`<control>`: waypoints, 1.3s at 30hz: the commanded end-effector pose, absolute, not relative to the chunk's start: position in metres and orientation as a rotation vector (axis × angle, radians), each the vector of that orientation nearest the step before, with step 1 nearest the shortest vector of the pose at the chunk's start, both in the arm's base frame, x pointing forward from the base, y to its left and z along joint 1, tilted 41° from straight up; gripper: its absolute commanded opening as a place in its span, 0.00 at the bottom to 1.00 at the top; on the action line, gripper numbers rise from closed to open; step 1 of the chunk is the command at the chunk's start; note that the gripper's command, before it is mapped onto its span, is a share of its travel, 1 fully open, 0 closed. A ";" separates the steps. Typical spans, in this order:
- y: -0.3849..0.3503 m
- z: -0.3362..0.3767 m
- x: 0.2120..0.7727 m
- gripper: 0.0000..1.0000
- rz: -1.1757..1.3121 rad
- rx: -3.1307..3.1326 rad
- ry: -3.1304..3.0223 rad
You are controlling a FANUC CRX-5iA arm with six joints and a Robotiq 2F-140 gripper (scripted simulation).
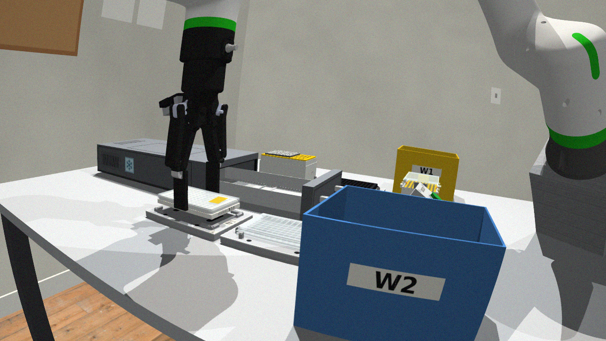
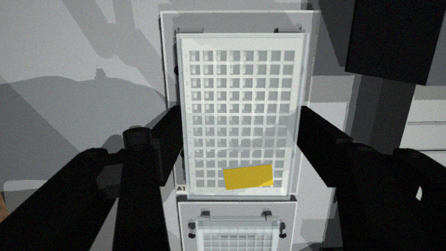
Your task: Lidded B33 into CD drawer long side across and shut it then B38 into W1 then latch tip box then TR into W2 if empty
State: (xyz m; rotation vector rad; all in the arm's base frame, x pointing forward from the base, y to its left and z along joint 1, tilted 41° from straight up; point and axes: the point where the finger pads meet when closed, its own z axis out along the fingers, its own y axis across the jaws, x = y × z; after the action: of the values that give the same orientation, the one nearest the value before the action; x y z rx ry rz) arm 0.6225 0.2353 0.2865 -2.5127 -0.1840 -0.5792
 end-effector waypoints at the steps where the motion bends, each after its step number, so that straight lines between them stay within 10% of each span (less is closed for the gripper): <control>1: 0.233 0.290 0.622 0.10 -0.583 -2.512 -0.184; 39: 0.209 0.324 0.605 0.10 -0.583 -2.512 -0.184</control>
State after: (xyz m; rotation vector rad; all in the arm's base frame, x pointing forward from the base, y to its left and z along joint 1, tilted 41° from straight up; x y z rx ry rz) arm 0.6056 0.2100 0.3217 -2.5127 -0.1840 -0.5798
